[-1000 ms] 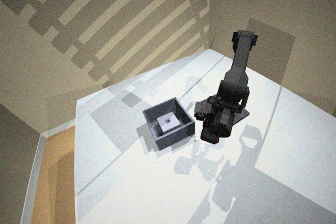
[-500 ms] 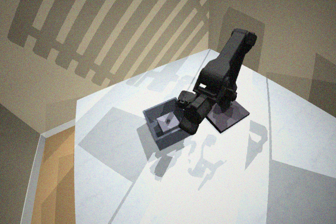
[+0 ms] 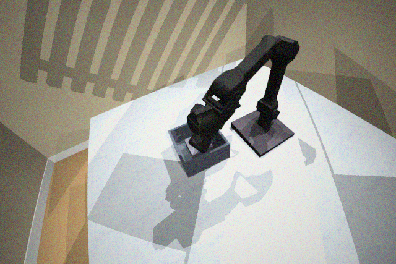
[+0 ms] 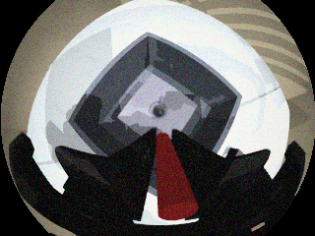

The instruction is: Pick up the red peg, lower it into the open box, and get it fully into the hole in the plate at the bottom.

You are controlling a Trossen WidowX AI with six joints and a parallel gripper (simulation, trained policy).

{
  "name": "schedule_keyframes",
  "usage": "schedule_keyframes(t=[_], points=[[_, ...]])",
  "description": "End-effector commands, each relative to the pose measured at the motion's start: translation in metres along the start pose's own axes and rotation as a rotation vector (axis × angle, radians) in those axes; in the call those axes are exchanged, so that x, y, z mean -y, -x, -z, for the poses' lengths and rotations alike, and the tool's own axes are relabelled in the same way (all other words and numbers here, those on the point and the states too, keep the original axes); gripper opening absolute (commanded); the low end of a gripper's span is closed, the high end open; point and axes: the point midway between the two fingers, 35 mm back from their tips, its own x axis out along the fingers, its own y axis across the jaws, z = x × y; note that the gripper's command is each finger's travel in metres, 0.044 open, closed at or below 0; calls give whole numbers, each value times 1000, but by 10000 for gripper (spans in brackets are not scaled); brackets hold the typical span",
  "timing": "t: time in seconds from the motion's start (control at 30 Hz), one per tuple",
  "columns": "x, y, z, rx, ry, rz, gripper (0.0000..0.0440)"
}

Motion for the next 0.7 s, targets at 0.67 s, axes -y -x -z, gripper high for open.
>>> schedule_keyframes(t=[0.67], points=[[-3,-70,-13,-134,209,-36,76]])
